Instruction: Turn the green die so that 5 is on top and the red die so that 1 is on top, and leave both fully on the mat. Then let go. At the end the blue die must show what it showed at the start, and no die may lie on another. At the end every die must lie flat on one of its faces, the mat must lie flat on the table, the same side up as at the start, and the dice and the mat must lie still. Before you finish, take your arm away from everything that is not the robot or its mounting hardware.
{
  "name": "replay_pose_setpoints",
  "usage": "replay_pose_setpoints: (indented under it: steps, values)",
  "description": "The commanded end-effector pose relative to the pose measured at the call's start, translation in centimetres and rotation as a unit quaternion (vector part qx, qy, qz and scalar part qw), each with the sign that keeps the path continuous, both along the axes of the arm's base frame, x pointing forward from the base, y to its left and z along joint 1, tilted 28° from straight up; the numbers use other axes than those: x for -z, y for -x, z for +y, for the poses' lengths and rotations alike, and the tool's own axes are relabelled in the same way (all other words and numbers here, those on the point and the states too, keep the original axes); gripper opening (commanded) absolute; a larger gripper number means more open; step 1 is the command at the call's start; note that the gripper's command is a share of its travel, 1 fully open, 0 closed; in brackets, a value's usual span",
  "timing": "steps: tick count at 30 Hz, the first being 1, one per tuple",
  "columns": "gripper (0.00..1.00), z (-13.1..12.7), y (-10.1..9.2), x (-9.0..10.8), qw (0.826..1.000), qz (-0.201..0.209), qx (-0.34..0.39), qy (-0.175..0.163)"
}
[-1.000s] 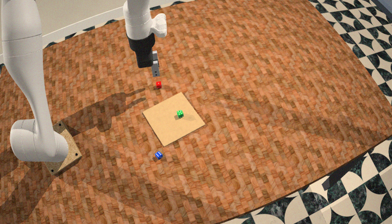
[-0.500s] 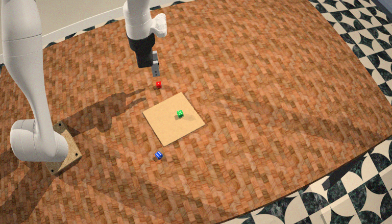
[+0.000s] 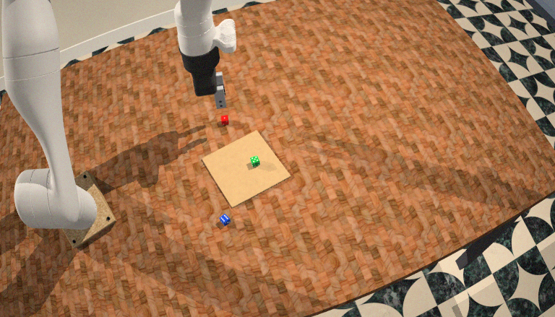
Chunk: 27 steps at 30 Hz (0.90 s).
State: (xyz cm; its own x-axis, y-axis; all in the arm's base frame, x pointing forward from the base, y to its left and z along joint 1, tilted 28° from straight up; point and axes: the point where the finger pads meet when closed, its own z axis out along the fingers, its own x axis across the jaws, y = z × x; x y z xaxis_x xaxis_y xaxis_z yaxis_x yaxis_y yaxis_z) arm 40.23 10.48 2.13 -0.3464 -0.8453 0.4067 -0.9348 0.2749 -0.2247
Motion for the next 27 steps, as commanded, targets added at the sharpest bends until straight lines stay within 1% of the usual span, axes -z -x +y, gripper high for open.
replay_pose_setpoints:
  steps: [1,12,27]
  values:
    - [0.64,0.1,0.0,0.0,1.000,0.000,0.000,-0.001]
    - [0.64,-0.1,-0.1,0.2,1.000,-0.001,0.000,0.000]
    - [0.64,-0.7,-0.2,1.4,1.000,-0.001,0.000,0.000]
